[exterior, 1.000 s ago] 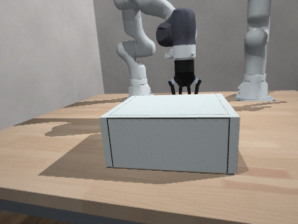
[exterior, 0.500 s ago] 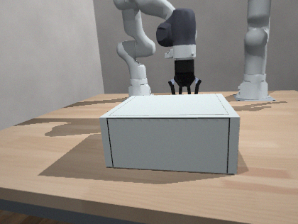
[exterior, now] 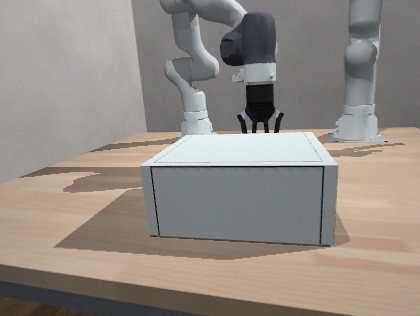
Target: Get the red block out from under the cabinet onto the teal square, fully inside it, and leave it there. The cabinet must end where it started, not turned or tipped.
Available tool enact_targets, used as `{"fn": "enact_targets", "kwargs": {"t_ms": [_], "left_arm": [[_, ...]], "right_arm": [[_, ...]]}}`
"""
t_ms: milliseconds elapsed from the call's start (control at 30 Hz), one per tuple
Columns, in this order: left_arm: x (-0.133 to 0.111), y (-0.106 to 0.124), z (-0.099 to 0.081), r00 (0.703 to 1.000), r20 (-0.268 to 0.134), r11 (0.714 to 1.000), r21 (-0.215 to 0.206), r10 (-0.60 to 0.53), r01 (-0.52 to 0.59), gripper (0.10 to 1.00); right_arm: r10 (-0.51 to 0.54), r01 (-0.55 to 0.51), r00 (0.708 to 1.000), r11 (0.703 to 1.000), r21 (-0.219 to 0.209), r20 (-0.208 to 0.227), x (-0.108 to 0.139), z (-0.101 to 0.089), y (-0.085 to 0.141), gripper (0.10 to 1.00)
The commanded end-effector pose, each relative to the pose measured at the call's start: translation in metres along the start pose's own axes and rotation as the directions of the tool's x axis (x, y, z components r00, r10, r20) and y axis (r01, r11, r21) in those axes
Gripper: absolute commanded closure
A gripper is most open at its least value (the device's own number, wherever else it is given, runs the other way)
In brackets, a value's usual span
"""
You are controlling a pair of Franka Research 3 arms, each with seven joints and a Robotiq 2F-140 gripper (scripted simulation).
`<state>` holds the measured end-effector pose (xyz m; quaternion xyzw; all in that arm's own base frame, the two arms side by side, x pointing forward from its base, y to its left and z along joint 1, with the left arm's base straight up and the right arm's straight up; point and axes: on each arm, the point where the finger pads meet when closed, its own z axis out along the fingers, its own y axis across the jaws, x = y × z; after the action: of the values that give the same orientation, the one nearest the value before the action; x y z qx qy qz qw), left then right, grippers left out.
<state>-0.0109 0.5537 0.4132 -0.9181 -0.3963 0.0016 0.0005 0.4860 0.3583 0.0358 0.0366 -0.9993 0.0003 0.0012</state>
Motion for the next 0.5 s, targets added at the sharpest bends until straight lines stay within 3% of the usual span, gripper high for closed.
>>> {"fn": "enact_targets", "kwargs": {"t_ms": [0, 467], "left_arm": [[0.0000, 0.0000, -0.0001, 1.000, 0.000, 1.000, 0.000, 0.000, 0.000, 0.098], [0.0000, 0.0000, -0.0001, 1.000, 0.000, 1.000, 0.000, 0.000, 0.000, 0.098]], "right_arm": [[0.010, -0.010, 1.000, 1.000, -0.001, 0.002, -0.0005, -0.0020, 0.0003, 0.999], [0.010, -0.010, 1.000, 1.000, -0.001, 0.002, 0.0060, -0.0020, 0.0004, 0.999]]}}
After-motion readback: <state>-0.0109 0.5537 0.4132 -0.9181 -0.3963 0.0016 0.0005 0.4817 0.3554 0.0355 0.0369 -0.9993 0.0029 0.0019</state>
